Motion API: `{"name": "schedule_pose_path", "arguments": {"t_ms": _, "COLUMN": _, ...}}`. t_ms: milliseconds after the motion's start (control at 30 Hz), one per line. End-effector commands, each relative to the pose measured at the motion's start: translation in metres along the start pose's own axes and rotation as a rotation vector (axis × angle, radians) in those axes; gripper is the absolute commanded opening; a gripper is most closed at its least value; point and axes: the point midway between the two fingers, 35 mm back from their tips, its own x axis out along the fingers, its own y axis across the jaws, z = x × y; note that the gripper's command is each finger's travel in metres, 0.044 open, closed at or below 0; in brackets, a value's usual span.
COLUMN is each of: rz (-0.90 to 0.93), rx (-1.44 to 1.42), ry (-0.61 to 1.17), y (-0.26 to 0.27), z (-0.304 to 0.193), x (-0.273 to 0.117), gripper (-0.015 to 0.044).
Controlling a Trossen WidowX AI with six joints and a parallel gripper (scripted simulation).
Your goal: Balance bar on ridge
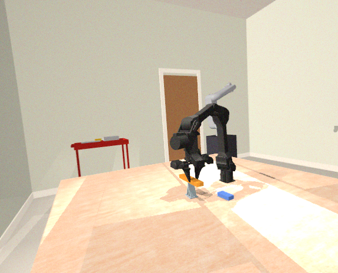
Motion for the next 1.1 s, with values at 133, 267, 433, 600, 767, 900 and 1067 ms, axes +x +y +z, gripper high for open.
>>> {"name": "schedule_pose_path", "arguments": {"t_ms": 133, "rz": 0.003, "rx": 0.001, "ry": -0.004, "y": 0.0004, "z": 0.0006, "x": 0.0017, "gripper": 0.0000}}
{"name": "schedule_pose_path", "arguments": {"t_ms": 267, "rz": 0.003, "rx": 0.001, "ry": -0.004, "y": 0.0005, "z": 0.0006, "x": 0.0020, "gripper": 0.0000}}
{"name": "schedule_pose_path", "arguments": {"t_ms": 433, "rz": 0.003, "rx": 0.001, "ry": -0.004, "y": 0.0005, "z": 0.0006, "x": 0.0025, "gripper": 0.0000}}
{"name": "schedule_pose_path", "arguments": {"t_ms": 600, "rz": 0.003, "rx": 0.001, "ry": -0.004, "y": 0.0006, "z": 0.0007, "x": 0.0029, "gripper": 0.0000}}
{"name": "schedule_pose_path", "arguments": {"t_ms": 767, "rz": 0.003, "rx": 0.001, "ry": -0.004, "y": 0.0006, "z": 0.0007, "x": 0.0033, "gripper": 0.0000}}
{"name": "schedule_pose_path", "arguments": {"t_ms": 900, "rz": 0.003, "rx": 0.001, "ry": -0.004, "y": 0.0006, "z": 0.0008, "x": 0.0036, "gripper": 0.0000}}
{"name": "schedule_pose_path", "arguments": {"t_ms": 1067, "rz": 0.003, "rx": 0.001, "ry": -0.004, "y": 0.0007, "z": 0.0008, "x": 0.0040, "gripper": 0.0000}}
